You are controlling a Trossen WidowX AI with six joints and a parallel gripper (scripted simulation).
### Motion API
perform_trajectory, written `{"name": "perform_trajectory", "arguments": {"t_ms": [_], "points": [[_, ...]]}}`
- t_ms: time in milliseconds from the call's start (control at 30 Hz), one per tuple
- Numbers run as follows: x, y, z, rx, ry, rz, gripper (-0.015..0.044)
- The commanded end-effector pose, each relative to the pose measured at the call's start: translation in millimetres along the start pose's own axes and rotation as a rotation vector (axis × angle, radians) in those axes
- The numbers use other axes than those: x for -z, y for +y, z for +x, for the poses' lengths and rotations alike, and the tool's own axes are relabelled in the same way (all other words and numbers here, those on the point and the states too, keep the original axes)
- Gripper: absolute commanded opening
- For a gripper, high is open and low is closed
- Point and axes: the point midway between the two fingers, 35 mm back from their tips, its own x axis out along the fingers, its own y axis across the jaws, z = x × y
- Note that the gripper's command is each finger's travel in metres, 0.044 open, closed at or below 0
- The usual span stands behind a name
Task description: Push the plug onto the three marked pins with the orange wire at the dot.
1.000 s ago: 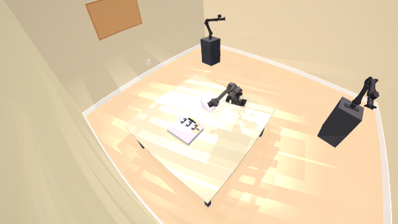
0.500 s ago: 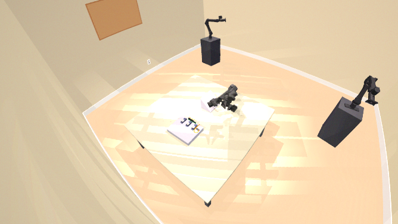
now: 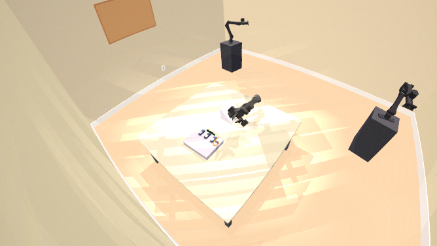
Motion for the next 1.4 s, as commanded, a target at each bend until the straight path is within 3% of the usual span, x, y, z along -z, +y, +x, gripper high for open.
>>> {"name": "perform_trajectory", "arguments": {"t_ms": [0,400,1367], "points": [[27.2,-21.3,2.9,0.081,0.071,-0.057,0.0115],[82.6,-62.9,2.3,0.220,0.248,-0.134,0.0115],[185.7,-46.0,31.1,0.228,0.821,0.483,0.0115]]}}
